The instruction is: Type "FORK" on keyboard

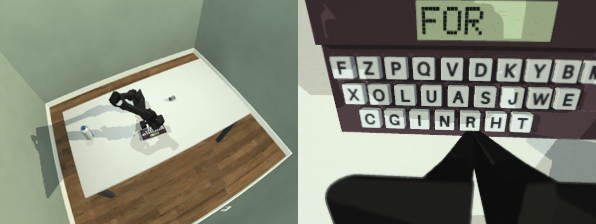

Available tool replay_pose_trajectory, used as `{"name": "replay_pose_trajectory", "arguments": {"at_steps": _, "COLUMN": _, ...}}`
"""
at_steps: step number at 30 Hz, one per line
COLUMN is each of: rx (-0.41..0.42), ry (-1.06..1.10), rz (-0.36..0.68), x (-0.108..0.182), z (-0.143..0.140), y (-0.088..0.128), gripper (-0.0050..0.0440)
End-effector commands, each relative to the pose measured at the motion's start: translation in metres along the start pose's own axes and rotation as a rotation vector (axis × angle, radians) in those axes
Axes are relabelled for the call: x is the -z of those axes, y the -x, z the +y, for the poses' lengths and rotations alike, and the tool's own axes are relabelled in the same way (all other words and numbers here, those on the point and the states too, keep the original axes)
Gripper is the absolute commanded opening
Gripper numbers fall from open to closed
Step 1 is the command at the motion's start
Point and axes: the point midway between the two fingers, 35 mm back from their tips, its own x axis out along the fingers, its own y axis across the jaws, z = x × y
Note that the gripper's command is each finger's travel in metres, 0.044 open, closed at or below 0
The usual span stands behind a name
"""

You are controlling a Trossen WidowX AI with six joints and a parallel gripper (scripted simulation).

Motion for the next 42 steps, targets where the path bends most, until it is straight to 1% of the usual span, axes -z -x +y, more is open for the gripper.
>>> {"name": "replay_pose_trajectory", "arguments": {"at_steps": 1, "rx": -0.016, "ry": -0.026, "rz": -0.029, "x": -0.01, "z": -0.001, "y": 0.022, "gripper": -0.005}}
{"name": "replay_pose_trajectory", "arguments": {"at_steps": 4, "rx": -0.016, "ry": -0.026, "rz": -0.029, "x": -0.01, "z": -0.001, "y": 0.022, "gripper": -0.005}}
{"name": "replay_pose_trajectory", "arguments": {"at_steps": 7, "rx": -0.006, "ry": -0.016, "rz": -0.023, "x": -0.02, "z": -0.007, "y": 0.017, "gripper": -0.005}}
{"name": "replay_pose_trajectory", "arguments": {"at_steps": 10, "rx": -0.001, "ry": -0.01, "rz": -0.015, "x": -0.039, "z": -0.02, "y": 0.016, "gripper": -0.005}}
{"name": "replay_pose_trajectory", "arguments": {"at_steps": 14, "rx": 0.0, "ry": -0.01, "rz": -0.014, "x": -0.043, "z": -0.024, "y": 0.017, "gripper": -0.005}}
{"name": "replay_pose_trajectory", "arguments": {"at_steps": 17, "rx": -0.001, "ry": -0.012, "rz": -0.017, "x": -0.043, "z": -0.023, "y": 0.013, "gripper": -0.005}}
{"name": "replay_pose_trajectory", "arguments": {"at_steps": 20, "rx": 0.003, "ry": -0.001, "rz": -0.005, "x": -0.037, "z": -0.023, "y": 0.0, "gripper": -0.005}}
{"name": "replay_pose_trajectory", "arguments": {"at_steps": 29, "rx": 0.002, "ry": -0.002, "rz": -0.005, "x": -0.038, "z": -0.023, "y": -0.006, "gripper": -0.005}}
{"name": "replay_pose_trajectory", "arguments": {"at_steps": 37, "rx": 0.003, "ry": -0.001, "rz": -0.005, "x": -0.037, "z": -0.023, "y": -0.018, "gripper": -0.005}}
{"name": "replay_pose_trajectory", "arguments": {"at_steps": 42, "rx": 0.0, "ry": -0.006, "rz": -0.01, "x": -0.039, "z": -0.024, "y": -0.017, "gripper": -0.005}}
